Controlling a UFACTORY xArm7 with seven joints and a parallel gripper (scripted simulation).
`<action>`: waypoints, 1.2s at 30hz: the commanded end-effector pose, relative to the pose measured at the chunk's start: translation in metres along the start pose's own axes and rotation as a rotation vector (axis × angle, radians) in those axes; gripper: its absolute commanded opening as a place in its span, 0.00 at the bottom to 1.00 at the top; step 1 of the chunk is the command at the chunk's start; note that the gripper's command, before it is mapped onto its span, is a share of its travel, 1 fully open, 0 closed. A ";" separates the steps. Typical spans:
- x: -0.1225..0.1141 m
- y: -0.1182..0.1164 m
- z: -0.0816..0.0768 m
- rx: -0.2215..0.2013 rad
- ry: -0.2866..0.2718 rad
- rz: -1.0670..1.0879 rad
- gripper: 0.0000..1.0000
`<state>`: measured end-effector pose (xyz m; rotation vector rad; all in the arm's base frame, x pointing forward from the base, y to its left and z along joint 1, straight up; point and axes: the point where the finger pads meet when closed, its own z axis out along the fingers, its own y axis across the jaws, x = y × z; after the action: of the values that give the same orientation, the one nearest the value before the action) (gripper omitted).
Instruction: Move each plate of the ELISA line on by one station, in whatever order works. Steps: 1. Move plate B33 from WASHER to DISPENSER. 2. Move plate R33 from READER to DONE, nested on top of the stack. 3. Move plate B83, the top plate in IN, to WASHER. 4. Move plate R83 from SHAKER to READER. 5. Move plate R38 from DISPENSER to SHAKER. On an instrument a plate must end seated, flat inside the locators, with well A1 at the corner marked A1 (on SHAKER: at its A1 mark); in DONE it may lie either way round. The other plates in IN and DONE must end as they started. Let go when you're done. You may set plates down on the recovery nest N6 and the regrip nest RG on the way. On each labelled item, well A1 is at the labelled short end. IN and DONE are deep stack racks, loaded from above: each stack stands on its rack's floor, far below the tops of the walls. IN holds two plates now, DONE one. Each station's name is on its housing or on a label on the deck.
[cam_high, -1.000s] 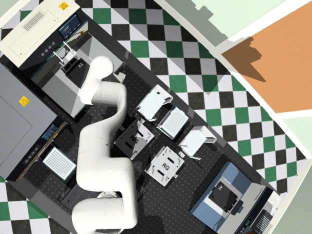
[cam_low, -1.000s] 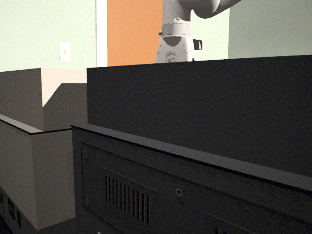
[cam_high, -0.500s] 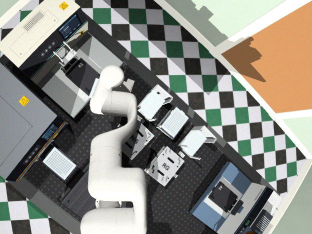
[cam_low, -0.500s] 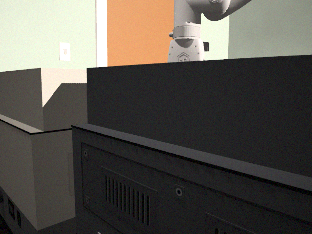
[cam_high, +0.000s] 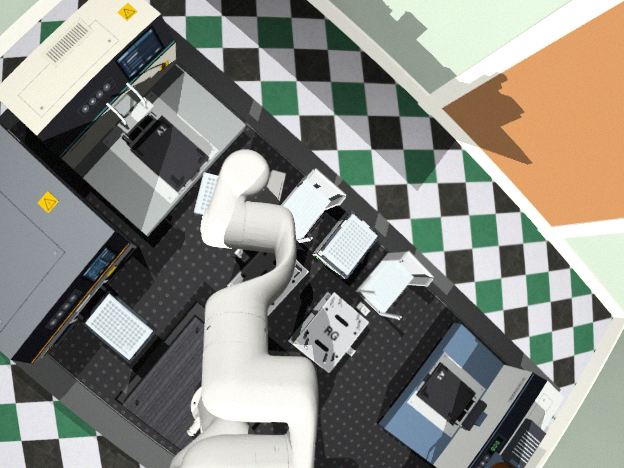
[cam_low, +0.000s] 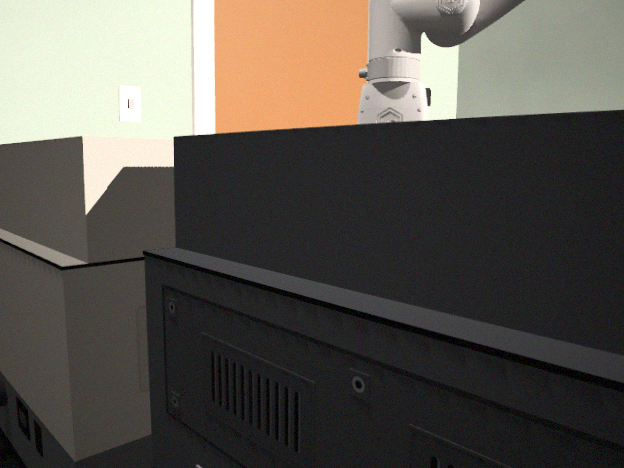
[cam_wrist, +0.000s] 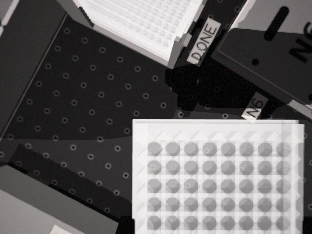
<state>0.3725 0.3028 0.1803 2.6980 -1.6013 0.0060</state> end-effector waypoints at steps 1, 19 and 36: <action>0.008 0.004 -0.002 0.006 -0.001 -0.032 0.00; 0.055 0.030 -0.002 0.005 -0.001 -0.166 0.00; 0.099 0.054 -0.002 0.005 0.000 -0.300 0.00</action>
<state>0.3714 0.1961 0.1808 2.9053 -1.1837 0.0052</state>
